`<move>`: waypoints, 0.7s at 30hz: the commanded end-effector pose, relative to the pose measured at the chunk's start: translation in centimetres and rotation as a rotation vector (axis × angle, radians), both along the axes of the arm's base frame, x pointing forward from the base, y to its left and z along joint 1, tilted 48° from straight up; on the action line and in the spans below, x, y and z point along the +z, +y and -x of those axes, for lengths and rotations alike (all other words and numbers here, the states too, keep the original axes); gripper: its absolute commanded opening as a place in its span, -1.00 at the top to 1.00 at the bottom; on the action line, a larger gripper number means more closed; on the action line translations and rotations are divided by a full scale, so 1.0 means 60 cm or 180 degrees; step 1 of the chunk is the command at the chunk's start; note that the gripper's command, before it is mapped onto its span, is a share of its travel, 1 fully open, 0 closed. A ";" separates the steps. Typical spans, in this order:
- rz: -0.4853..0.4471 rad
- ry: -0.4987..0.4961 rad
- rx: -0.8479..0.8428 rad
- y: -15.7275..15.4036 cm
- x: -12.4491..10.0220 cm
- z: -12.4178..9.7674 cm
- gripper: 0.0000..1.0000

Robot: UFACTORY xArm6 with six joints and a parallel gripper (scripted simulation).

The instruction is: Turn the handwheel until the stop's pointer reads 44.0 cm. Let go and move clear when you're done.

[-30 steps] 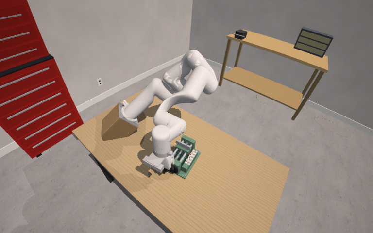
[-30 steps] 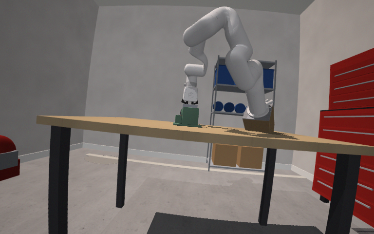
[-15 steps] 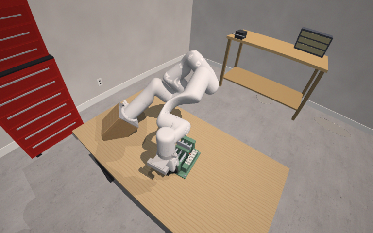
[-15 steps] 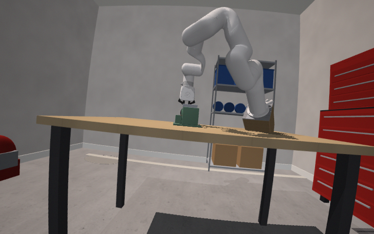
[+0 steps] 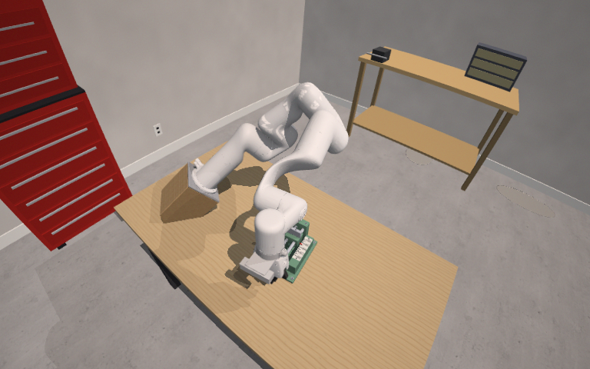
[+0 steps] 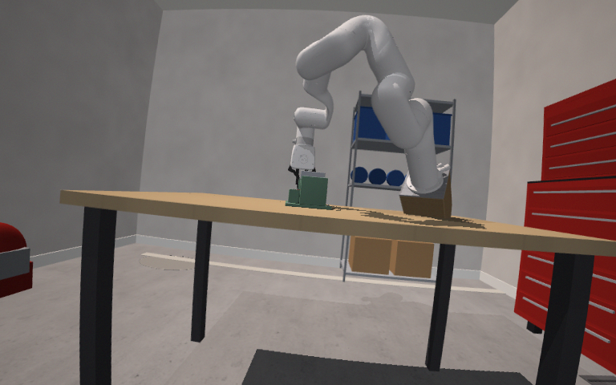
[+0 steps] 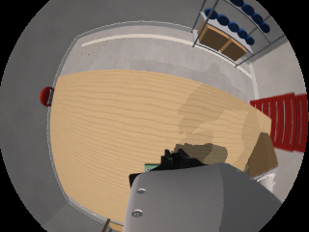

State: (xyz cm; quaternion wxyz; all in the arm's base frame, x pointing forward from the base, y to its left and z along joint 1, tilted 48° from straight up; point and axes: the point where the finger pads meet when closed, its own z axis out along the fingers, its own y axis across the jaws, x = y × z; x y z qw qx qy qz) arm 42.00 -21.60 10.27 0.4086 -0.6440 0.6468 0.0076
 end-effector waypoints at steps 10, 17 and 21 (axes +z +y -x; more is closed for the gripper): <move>0.0002 0.0001 -0.0003 0.022 -0.028 -0.027 0.88; 0.0002 0.0001 -0.0003 0.037 -0.052 -0.026 0.88; 0.0002 0.0001 -0.0003 0.044 -0.063 -0.021 0.88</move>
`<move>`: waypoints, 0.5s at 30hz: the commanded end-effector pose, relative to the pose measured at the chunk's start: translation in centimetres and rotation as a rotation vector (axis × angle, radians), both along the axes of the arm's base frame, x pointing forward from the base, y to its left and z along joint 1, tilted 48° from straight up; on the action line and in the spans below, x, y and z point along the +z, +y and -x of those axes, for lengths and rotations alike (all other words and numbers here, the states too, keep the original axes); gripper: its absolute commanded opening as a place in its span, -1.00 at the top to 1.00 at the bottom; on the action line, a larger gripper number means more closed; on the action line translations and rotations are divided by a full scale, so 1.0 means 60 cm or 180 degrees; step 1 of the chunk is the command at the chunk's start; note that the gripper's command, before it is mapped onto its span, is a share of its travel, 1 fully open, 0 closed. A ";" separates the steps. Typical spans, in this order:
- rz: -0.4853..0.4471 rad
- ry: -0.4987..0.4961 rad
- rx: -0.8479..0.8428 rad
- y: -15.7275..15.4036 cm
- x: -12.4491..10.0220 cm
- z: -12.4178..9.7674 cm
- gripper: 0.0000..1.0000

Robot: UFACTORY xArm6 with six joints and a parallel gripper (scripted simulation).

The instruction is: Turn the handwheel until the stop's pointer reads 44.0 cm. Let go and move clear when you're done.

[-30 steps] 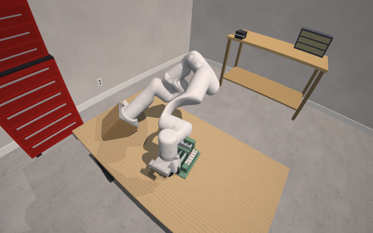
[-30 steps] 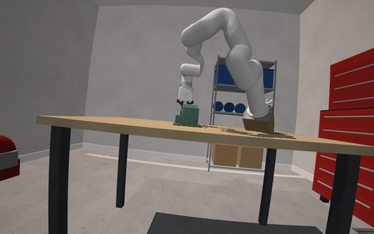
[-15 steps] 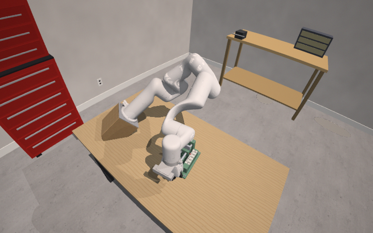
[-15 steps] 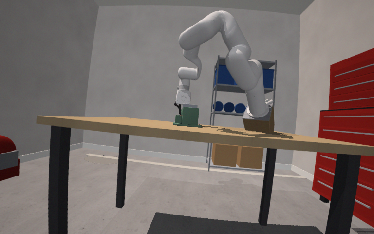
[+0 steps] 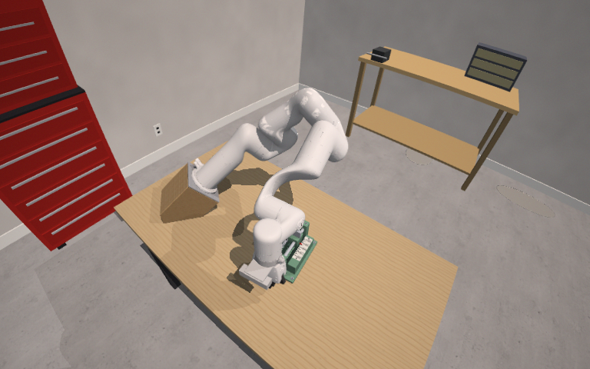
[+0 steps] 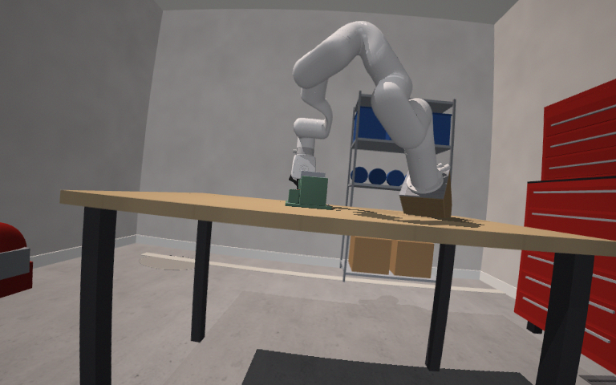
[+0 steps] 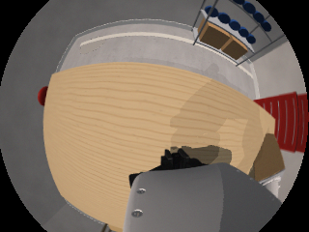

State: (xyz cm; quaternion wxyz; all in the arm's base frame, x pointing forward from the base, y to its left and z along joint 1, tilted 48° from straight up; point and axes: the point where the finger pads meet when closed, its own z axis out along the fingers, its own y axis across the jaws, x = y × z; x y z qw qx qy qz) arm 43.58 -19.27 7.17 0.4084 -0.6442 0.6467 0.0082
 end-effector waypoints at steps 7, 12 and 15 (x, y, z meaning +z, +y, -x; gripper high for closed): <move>0.0003 -0.0002 -0.0006 0.011 -0.024 0.017 0.88; 0.0003 -0.0002 -0.0006 0.014 -0.034 0.033 0.88; 0.0003 -0.0002 -0.0006 0.015 -0.038 0.045 0.88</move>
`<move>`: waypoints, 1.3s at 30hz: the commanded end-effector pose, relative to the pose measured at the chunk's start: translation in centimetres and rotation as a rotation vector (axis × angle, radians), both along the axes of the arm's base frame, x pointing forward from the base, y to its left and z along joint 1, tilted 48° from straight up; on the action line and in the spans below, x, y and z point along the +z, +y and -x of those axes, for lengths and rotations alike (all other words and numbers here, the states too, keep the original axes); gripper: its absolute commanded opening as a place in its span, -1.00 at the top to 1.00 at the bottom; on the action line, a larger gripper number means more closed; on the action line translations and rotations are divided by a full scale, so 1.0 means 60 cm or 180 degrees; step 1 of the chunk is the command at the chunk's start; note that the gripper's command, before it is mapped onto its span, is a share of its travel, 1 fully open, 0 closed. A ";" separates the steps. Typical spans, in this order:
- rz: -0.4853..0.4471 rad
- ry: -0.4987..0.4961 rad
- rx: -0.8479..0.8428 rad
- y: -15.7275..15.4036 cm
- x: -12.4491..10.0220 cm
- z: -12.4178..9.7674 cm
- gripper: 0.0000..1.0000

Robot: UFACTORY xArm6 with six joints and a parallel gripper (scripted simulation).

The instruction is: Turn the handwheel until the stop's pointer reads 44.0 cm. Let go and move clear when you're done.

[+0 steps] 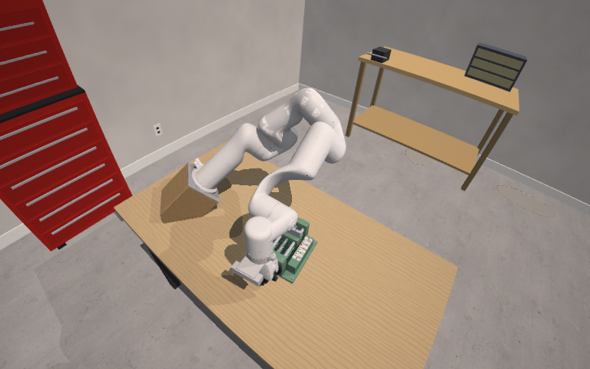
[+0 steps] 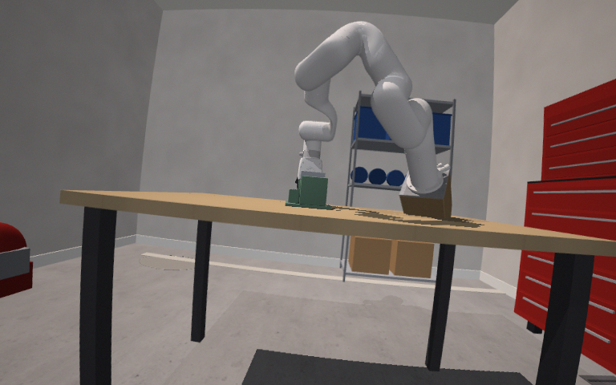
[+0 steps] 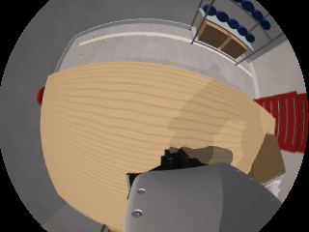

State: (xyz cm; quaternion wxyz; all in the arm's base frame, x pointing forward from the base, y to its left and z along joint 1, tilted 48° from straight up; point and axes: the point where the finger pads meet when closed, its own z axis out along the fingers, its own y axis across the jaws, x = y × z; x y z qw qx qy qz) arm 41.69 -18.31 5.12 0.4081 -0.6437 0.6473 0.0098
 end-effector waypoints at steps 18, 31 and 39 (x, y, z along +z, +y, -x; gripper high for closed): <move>0.0010 -0.0012 -0.0006 -0.024 0.013 0.070 0.88; 0.0010 -0.0012 -0.0006 -0.048 0.049 0.077 0.88; 0.0010 -0.0012 -0.0006 -0.058 0.068 0.067 0.88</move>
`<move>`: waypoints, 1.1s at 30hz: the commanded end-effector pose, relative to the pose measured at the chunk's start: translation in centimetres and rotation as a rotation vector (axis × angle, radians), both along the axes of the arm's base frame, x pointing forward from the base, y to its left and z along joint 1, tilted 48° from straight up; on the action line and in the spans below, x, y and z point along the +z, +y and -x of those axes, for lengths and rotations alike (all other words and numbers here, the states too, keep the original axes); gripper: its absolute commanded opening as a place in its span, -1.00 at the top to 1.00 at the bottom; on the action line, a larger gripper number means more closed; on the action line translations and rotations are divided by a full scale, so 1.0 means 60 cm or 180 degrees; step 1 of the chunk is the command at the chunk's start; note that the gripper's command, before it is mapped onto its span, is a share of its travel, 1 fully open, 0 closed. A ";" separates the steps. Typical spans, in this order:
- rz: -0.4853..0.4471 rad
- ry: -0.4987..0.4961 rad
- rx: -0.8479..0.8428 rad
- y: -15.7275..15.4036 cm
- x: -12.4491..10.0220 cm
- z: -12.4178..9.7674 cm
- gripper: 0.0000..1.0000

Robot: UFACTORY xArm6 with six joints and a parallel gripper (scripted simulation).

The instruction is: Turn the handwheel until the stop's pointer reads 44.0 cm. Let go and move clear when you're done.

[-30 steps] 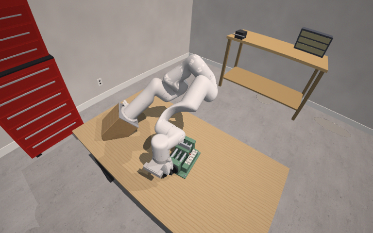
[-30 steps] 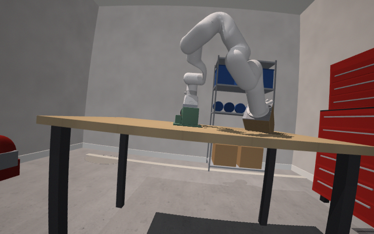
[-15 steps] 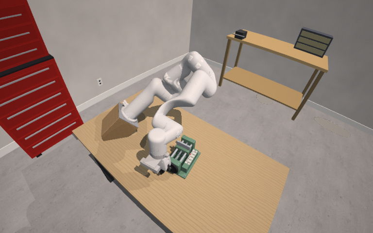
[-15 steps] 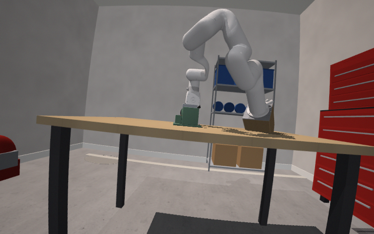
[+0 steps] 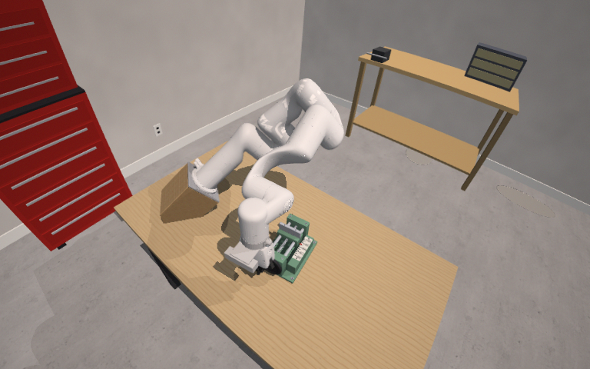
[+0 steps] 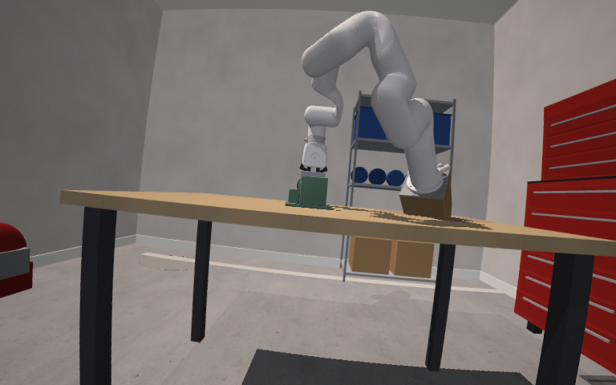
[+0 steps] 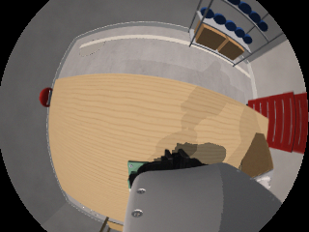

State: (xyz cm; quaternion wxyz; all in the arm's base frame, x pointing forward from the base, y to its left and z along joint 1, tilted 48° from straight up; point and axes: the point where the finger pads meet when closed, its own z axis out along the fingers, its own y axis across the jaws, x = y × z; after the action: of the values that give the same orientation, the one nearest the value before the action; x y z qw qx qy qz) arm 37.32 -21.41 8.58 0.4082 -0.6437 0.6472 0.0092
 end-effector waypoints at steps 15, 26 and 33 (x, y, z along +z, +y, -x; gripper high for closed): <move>0.0008 -0.0008 -0.0004 -0.012 0.033 -0.056 0.88; 0.0008 -0.0008 -0.0004 0.003 0.021 -0.091 0.88; 0.0008 -0.0008 -0.0004 0.013 0.008 -0.102 0.88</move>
State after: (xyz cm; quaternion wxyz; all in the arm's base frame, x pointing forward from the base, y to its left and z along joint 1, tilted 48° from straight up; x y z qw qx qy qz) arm 43.19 -20.81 9.42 0.4085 -0.6441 0.6467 0.0074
